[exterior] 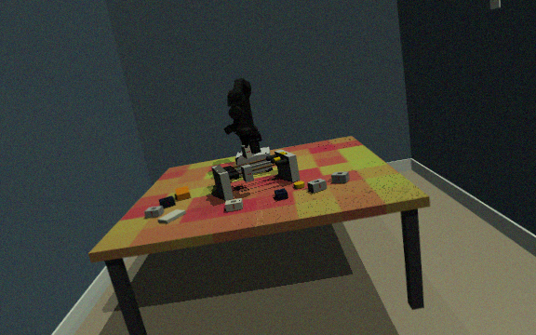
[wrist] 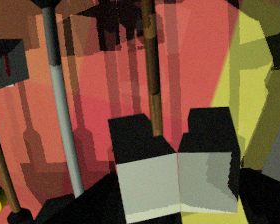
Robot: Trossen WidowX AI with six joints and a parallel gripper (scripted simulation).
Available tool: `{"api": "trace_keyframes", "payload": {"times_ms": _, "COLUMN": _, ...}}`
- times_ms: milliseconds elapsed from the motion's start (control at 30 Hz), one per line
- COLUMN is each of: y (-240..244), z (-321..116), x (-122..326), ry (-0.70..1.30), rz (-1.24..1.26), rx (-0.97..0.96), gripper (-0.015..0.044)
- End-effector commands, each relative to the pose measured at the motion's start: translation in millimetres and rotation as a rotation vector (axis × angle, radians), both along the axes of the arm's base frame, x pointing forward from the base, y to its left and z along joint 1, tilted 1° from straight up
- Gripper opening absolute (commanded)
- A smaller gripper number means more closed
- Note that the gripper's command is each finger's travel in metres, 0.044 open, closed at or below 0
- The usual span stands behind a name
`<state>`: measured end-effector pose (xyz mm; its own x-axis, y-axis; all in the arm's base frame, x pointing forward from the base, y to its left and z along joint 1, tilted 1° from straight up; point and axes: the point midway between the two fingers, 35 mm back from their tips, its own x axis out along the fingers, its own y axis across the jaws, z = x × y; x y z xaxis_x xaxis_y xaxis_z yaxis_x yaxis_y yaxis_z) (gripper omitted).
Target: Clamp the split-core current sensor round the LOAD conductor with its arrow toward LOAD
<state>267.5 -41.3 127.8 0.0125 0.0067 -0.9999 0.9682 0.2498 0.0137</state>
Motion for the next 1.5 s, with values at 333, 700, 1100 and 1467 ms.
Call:
{"api": "trace_keyframes", "payload": {"times_ms": 333, "y": 72.2, "z": -8.9, "x": 59.1, "ry": 0.0, "rz": 0.032, "rx": 0.003, "gripper": 0.0}}
{"api": "trace_keyframes", "payload": {"times_ms": 700, "y": 76.3, "z": -18.3, "x": 62.0, "ry": 0.0, "rz": 0.034, "rx": 0.004, "gripper": 0.0}}
{"api": "trace_keyframes", "payload": {"times_ms": 1100, "y": 76.6, "z": -37.7, "x": 62.8, "ry": 0.0, "rz": 0.034, "rx": 0.004, "gripper": 0.0}}
{"api": "trace_keyframes", "payload": {"times_ms": 1467, "y": 76.7, "z": -55.5, "x": 62.3, "ry": 0.0, "rz": 0.034, "rx": 0.004, "gripper": 0.0}}
